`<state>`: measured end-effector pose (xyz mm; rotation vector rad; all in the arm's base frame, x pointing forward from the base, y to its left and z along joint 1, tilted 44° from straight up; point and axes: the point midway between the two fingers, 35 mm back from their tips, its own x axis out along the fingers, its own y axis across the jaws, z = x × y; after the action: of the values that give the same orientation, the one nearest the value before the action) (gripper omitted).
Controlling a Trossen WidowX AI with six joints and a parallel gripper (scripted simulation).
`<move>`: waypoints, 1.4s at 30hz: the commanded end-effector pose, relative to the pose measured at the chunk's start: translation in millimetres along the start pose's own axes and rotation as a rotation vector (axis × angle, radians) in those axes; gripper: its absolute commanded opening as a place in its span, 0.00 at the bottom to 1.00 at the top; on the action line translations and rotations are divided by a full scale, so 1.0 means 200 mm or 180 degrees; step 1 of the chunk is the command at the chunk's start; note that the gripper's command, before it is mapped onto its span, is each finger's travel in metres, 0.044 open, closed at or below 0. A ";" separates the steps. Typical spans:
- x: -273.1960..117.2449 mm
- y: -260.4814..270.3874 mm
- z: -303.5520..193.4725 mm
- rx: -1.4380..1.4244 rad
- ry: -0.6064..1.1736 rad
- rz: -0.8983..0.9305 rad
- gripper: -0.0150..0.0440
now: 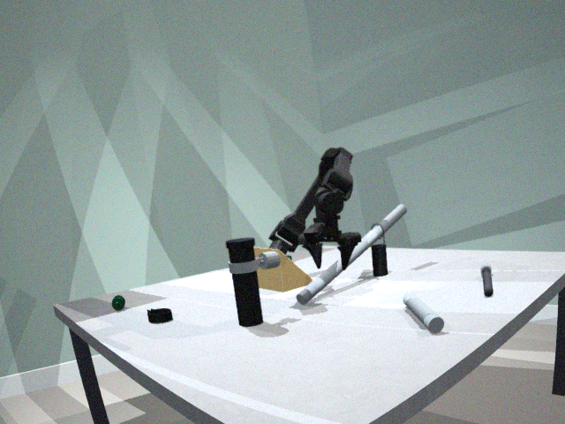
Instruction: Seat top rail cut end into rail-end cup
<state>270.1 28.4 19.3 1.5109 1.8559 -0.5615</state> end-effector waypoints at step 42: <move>0.20 -0.01 -0.01 0.0026 0.0032 0.0000 0.49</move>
<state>260.8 55.6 -9.2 1.5097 1.8681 -0.5741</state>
